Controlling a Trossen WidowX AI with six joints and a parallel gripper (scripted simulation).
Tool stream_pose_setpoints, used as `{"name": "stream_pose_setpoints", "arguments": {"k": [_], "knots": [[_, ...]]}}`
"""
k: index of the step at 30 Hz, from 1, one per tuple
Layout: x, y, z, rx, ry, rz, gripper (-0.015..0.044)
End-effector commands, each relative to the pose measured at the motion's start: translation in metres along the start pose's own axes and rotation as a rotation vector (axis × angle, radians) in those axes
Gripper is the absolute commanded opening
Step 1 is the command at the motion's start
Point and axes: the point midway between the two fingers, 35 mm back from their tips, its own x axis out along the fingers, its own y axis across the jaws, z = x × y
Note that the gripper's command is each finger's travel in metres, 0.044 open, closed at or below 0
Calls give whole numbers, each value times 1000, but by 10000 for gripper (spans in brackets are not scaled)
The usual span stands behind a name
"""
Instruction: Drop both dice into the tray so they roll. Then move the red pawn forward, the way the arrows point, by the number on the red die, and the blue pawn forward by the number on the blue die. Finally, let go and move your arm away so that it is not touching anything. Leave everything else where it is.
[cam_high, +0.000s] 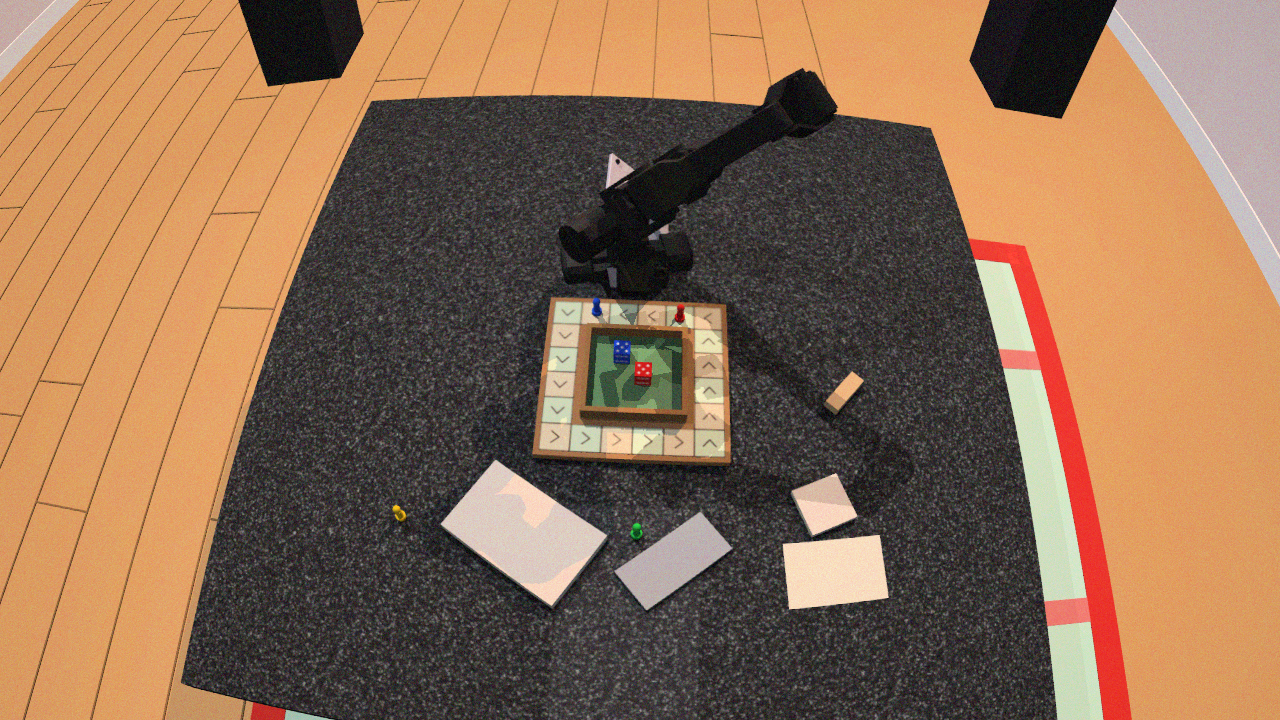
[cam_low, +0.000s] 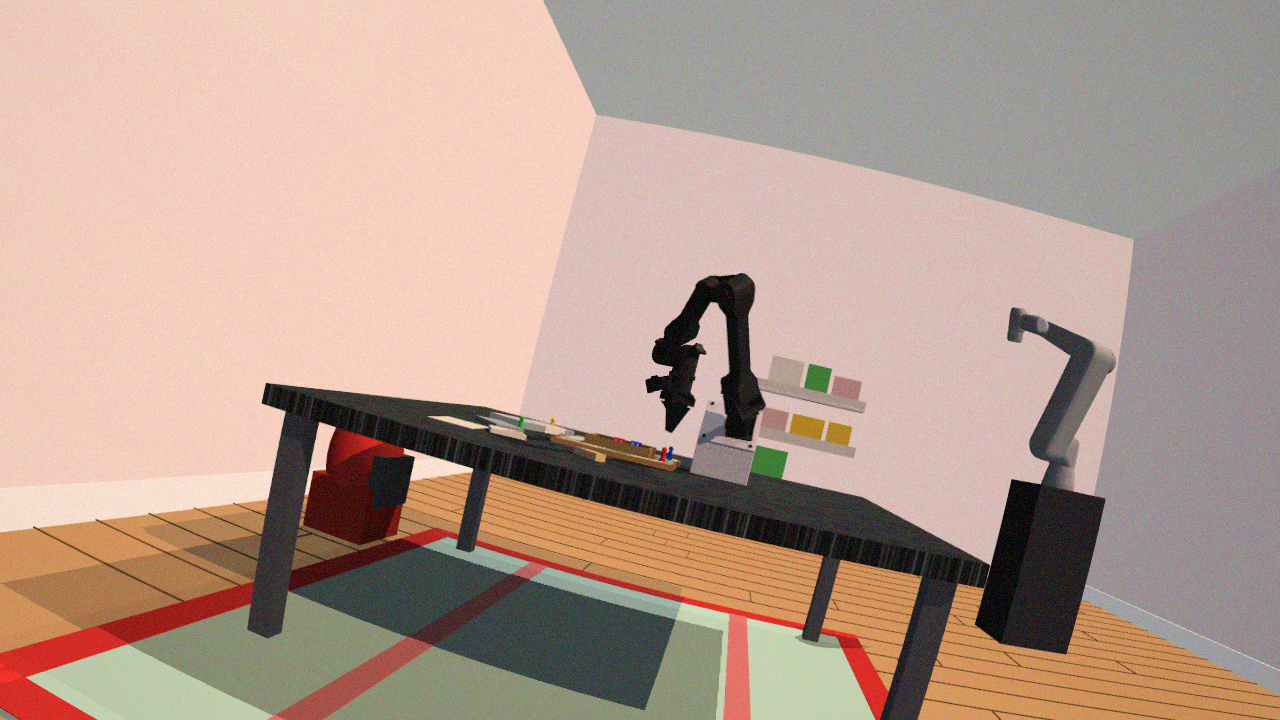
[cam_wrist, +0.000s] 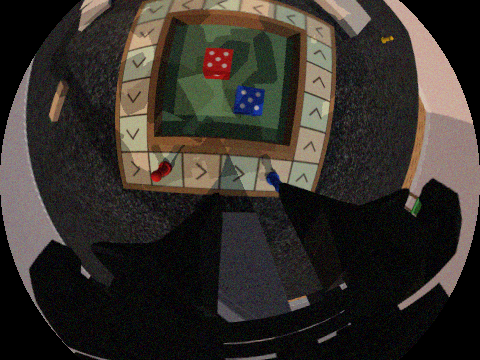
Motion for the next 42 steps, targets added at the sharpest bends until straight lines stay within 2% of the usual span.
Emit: {"name": "stream_pose_setpoints", "arguments": {"k": [1, 16, 20, 42], "knots": [[5, -41, -24, 516, 14, 24, 200], [5, -42, -22, 516, 14, 24, 200], [19, -41, -22, 516, 14, 24, 200], [47, -41, -22, 516, 13, 24, 200]]}}
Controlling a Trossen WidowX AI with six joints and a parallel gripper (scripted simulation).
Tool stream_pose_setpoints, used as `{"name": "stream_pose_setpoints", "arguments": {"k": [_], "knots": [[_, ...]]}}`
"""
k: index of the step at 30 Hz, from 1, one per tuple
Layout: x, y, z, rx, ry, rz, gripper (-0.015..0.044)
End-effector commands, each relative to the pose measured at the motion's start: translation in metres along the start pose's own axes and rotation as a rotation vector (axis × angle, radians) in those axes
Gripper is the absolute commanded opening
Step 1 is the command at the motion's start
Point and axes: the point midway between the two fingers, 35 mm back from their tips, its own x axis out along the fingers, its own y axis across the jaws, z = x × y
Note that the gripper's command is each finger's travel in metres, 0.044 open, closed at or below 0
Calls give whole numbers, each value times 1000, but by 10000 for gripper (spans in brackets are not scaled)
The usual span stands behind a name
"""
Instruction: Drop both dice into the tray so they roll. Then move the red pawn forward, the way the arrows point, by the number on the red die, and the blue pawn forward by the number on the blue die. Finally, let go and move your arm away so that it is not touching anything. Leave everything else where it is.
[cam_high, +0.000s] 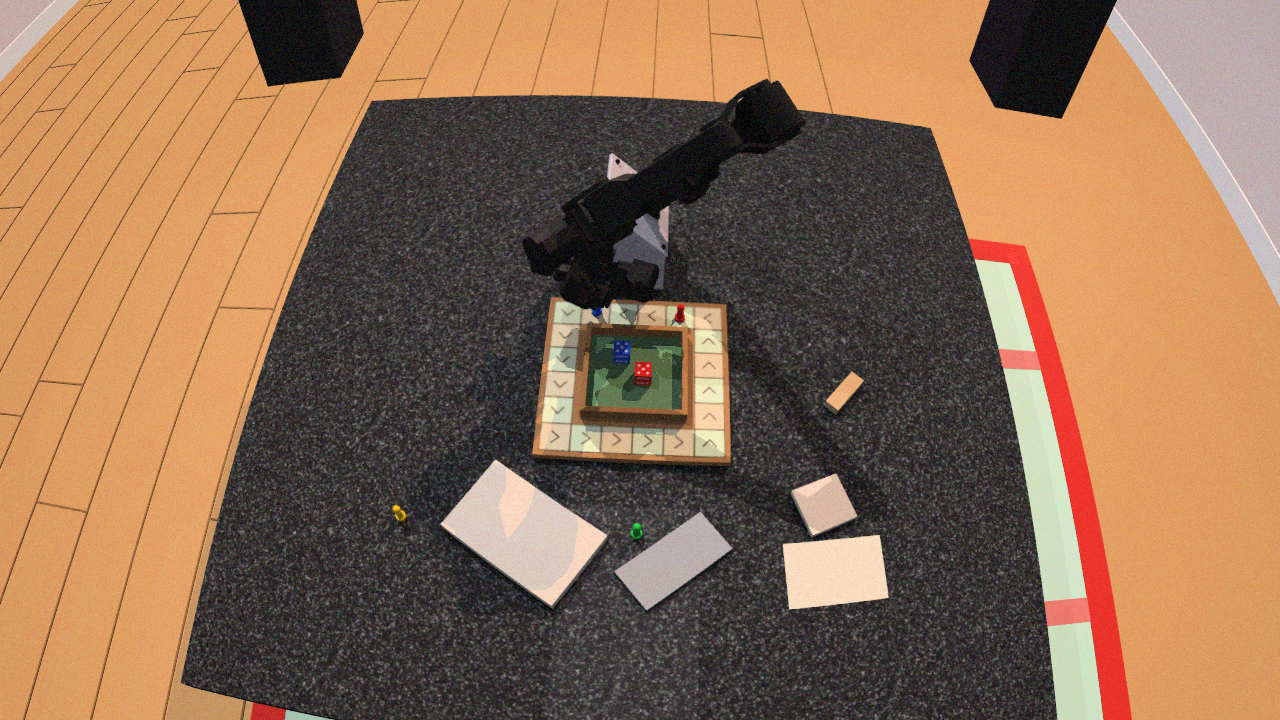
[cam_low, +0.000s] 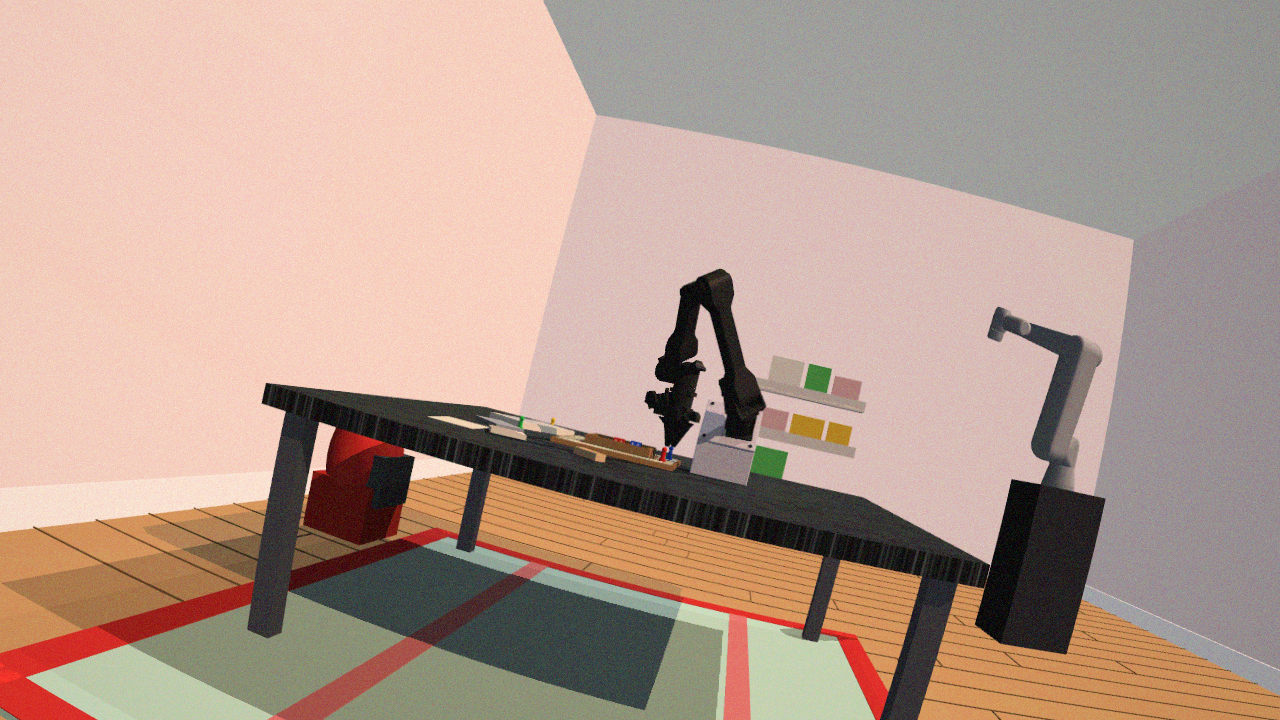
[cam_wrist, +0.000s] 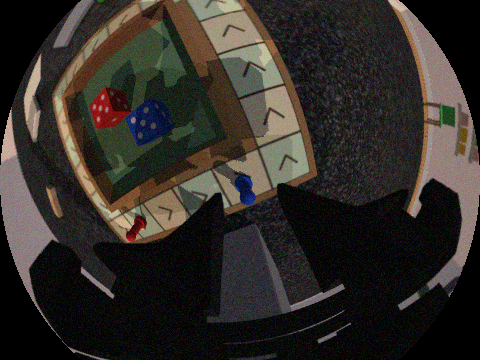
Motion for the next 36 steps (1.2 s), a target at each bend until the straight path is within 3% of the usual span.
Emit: {"name": "stream_pose_setpoints", "arguments": {"k": [1, 11, 17, 23, 28, 36], "knots": [[10, 1, -4, 11, 12, 10, 200], [23, 2, -5, 10, 13, 12, 200], [23, 2, -5, 10, 13, 12, 43], [23, 2, -5, 10, 13, 12, 3], [20, 1, -4, 11, 12, 11, 0], [-27, -5, 5, 13, 8, 0, 0]]}}
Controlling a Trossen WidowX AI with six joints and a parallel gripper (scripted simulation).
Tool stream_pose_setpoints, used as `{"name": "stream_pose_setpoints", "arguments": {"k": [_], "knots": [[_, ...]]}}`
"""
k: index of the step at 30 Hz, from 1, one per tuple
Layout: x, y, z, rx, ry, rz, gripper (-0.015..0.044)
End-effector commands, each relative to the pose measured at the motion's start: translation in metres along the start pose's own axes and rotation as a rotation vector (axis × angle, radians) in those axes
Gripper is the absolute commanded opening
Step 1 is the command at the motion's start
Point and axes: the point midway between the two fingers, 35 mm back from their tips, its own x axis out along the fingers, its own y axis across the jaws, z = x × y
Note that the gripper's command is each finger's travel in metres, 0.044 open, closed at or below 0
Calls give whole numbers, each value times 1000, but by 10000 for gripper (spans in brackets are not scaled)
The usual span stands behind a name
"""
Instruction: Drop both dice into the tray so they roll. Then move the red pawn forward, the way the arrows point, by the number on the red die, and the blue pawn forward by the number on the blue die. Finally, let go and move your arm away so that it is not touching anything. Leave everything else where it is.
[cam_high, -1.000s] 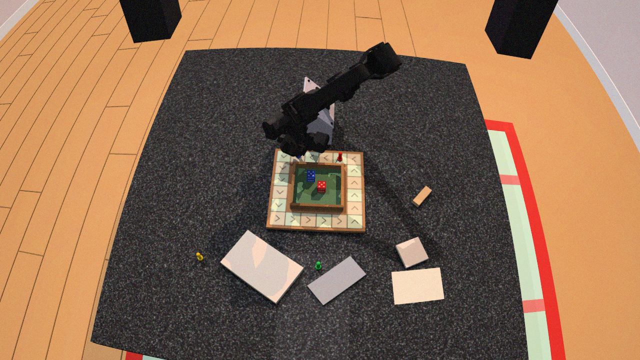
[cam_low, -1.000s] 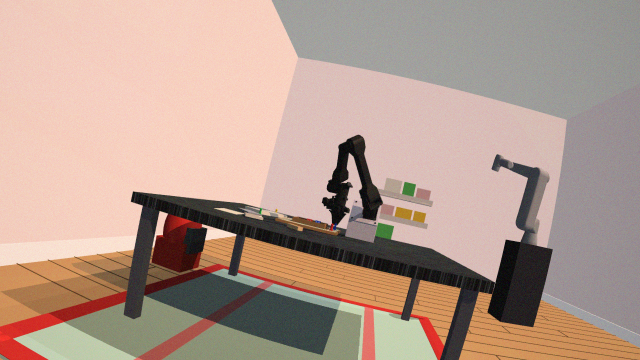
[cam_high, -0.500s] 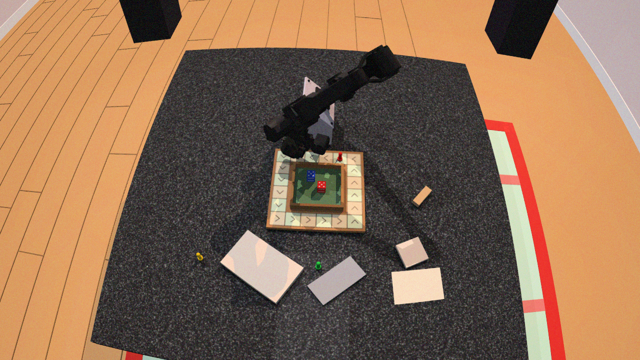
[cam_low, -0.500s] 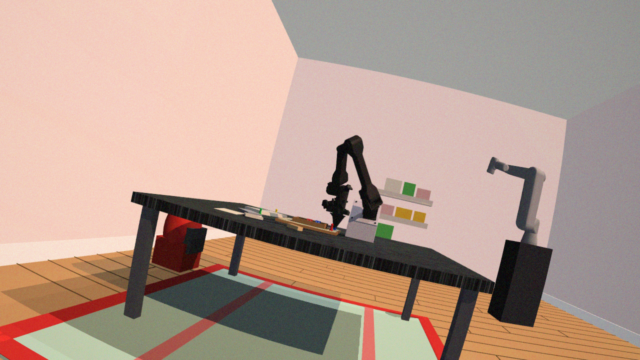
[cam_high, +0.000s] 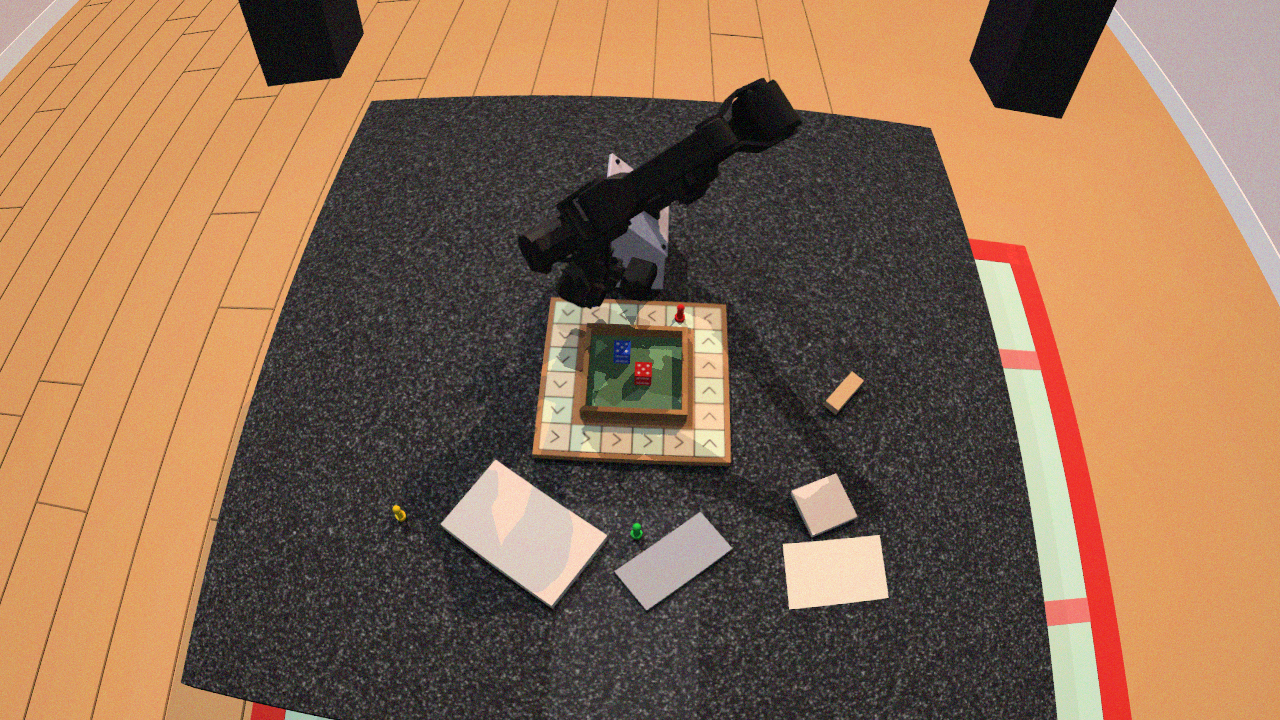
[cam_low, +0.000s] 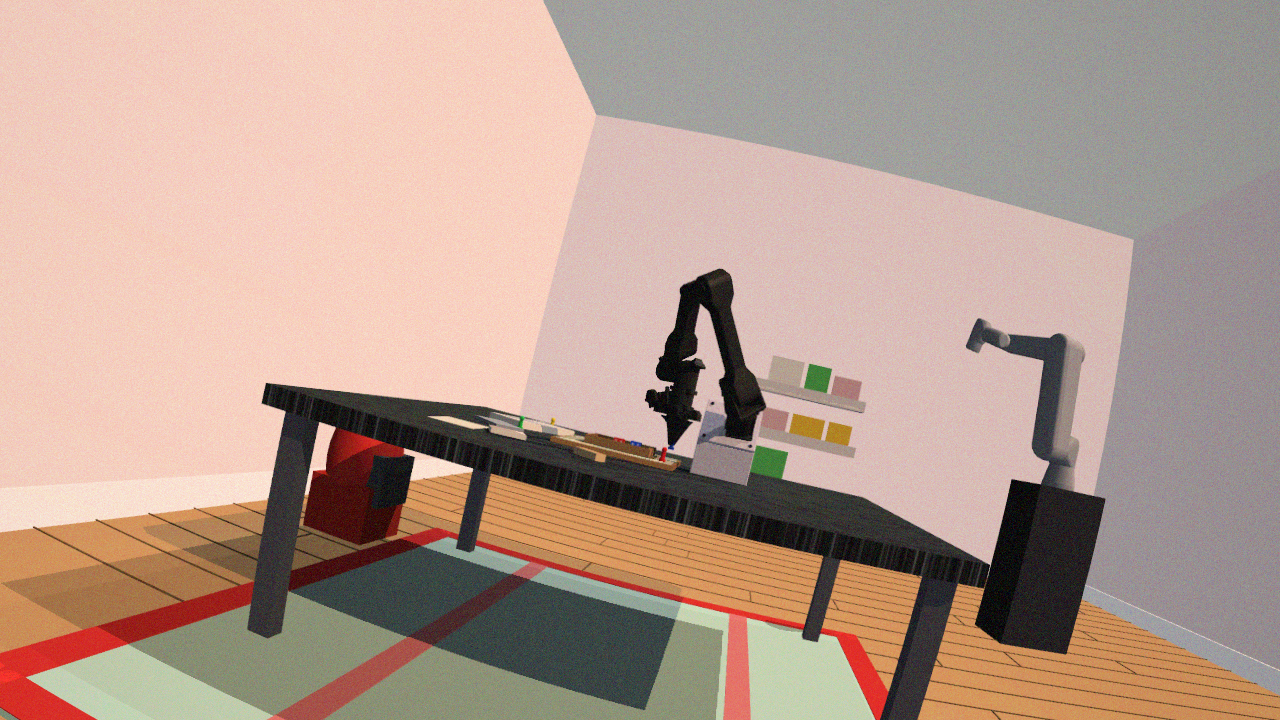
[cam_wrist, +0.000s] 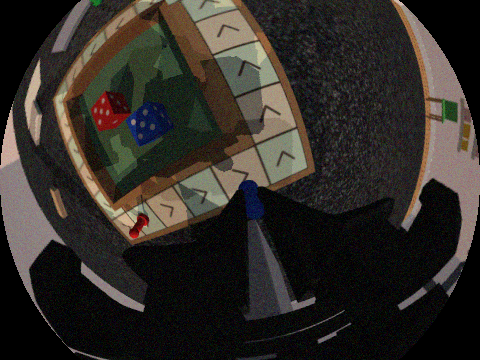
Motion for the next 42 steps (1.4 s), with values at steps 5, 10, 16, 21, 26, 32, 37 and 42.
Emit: {"name": "stream_pose_setpoints", "arguments": {"k": [5, 10, 16, 21, 26, 32, 37, 42], "knots": [[-56, -3, 3, -10, -11, -13, 0], [-90, -2, -4, -11, -8, -8, 0], [-100, -1, -7, -12, -7, -6, 0], [-100, -3, 7, -10, -9, -11, 0], [-96, -5, 37, -9, -13, -19, 0], [-88, -5, 73, -9, -18, -23, 0], [-78, -3, 102, -10, -20, -23, 0], [-64, 1, 131, -13, -21, -20, 0]]}}
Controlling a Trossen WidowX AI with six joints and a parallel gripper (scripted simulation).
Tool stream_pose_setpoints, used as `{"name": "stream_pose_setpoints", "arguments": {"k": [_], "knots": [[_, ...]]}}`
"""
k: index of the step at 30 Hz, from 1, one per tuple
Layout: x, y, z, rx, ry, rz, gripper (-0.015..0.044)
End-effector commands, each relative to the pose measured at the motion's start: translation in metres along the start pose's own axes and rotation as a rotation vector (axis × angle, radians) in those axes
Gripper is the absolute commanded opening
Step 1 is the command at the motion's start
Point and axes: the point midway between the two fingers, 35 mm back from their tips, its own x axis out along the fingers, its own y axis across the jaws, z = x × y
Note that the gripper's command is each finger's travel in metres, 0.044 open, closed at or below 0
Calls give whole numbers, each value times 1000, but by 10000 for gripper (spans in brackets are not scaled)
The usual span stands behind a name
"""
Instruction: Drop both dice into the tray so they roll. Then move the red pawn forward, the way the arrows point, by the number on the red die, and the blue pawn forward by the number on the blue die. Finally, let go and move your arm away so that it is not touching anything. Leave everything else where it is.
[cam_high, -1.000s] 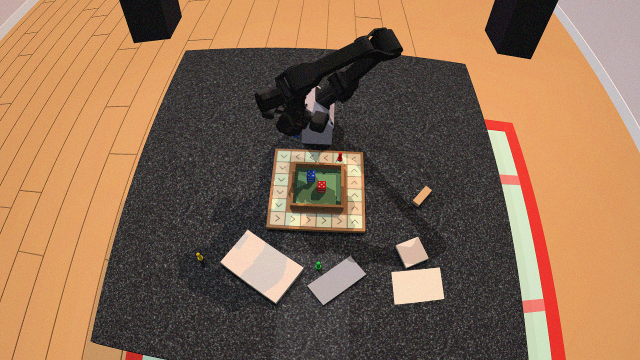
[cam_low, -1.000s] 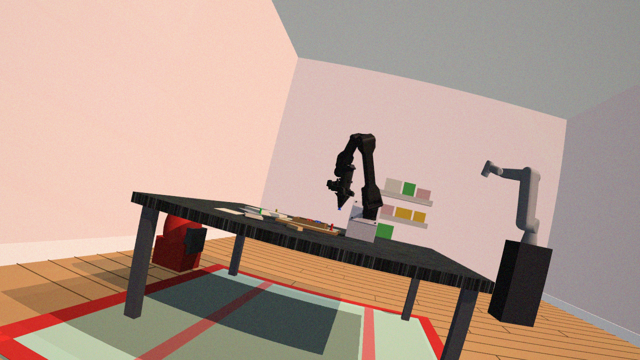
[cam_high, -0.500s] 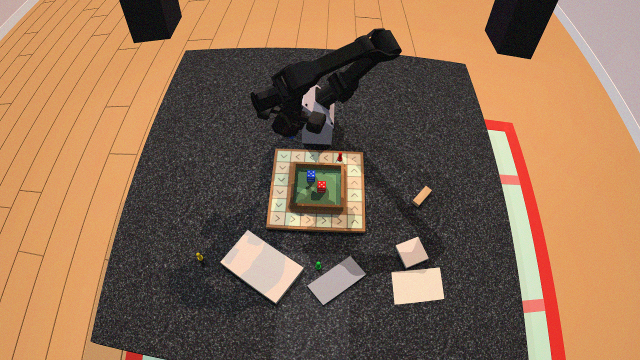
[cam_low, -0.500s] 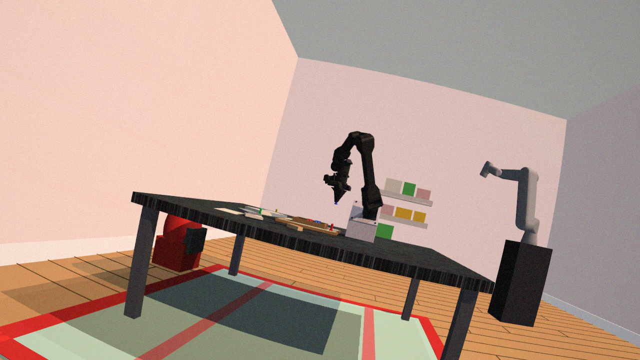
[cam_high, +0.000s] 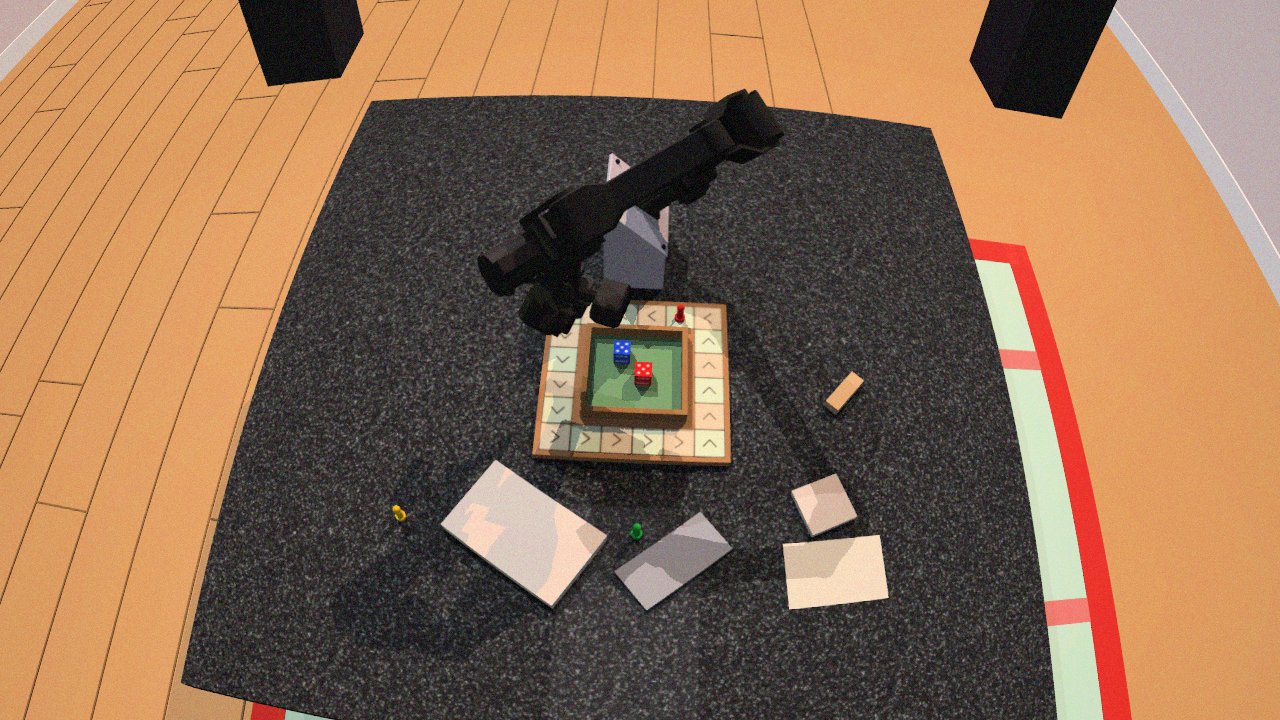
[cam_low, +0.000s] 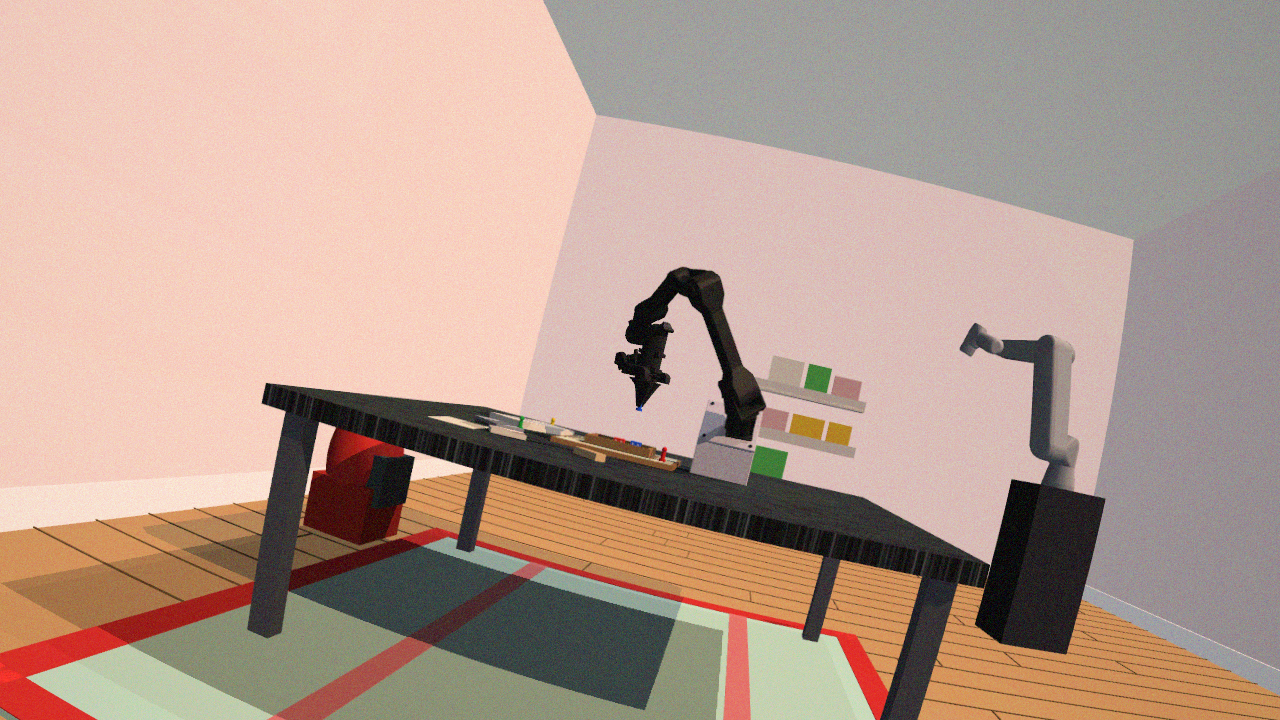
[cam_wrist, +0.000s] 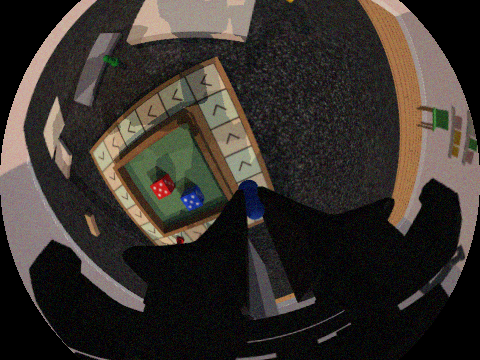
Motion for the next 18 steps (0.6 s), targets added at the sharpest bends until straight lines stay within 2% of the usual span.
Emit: {"name": "stream_pose_setpoints", "arguments": {"k": [1, 10, 18], "knots": [[17, 4, 25, 3, 8, 10, 0], [51, 17, 70, -2, 13, 26, 0], [57, 18, 73, -3, 14, 27, 0]]}}
